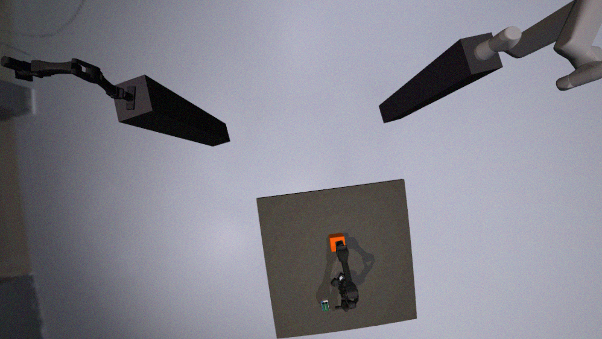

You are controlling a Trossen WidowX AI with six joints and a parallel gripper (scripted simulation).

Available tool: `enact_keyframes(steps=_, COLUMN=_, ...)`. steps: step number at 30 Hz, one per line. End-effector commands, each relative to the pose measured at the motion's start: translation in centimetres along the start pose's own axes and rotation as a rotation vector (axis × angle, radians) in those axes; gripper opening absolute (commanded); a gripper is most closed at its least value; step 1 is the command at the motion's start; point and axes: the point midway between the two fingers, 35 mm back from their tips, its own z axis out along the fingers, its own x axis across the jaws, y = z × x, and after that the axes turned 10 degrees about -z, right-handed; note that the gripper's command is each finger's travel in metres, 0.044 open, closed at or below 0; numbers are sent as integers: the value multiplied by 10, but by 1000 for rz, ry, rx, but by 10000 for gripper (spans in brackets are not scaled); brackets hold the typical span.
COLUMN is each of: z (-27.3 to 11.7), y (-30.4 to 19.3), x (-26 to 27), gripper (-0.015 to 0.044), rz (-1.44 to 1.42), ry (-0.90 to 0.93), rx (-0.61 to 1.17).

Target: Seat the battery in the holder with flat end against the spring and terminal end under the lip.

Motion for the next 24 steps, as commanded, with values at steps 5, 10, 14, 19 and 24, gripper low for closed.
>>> enact_keyframes(steps=5, z=1, y=5, x=0, gripper=76, rz=8, ry=4, rx=11)
enact_keyframes(steps=10, z=1, y=9, x=0, gripper=76, rz=8, ry=4, rx=15)
enact_keyframes(steps=14, z=1, y=11, x=-1, gripper=76, rz=8, ry=3, rx=17)
enact_keyframes(steps=19, z=1, y=11, x=-1, gripper=76, rz=8, ry=3, rx=17)
enact_keyframes(steps=24, z=1, y=11, x=-1, gripper=76, rz=8, ry=2, rx=18)
